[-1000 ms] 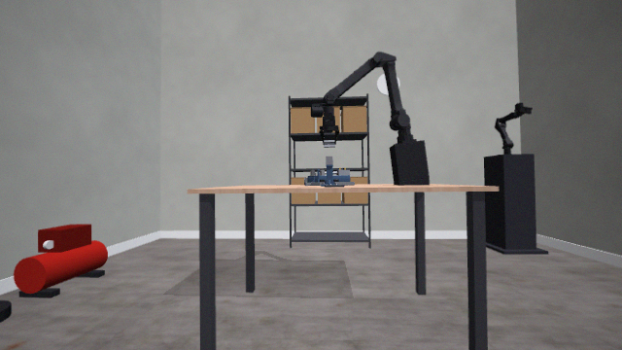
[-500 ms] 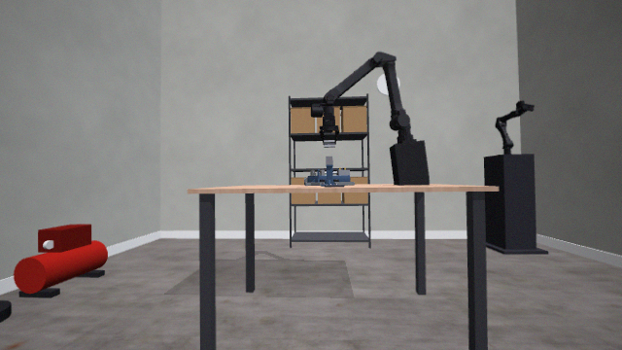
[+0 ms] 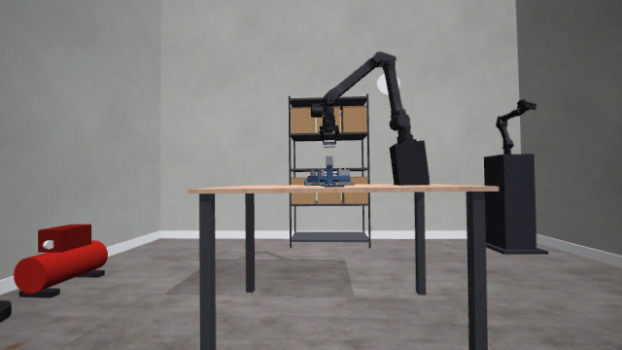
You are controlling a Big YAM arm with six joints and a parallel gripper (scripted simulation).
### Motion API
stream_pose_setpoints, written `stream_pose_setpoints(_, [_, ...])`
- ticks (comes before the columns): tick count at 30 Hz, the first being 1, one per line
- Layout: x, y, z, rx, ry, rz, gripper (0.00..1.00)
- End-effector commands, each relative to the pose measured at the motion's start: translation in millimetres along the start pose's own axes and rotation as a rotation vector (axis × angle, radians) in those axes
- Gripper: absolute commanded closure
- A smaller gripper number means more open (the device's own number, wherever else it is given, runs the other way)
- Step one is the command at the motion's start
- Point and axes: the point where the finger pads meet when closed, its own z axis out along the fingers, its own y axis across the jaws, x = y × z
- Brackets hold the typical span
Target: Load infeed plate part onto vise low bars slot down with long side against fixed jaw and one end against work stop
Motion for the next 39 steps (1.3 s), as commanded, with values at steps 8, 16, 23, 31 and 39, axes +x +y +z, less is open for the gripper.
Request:
stream_pose_setpoints(8, [1.0, -11.3, -16.0, 0.047, -0.016, 0.0, 1.0])
stream_pose_setpoints(16, [-1.0, -12.6, -17.9, 0.05, -0.011, 0.0, 1.0])
stream_pose_setpoints(23, [-9.0, -17.8, -25.2, 0.058, -0.002, 0.002, 1.0])
stream_pose_setpoints(31, [-10.1, -19.4, -16.9, 0.042, 0.027, 0.001, 1.0])
stream_pose_setpoints(39, [-10.3, -19.0, -15.7, 0.04, 0.065, 0.002, 1.0])
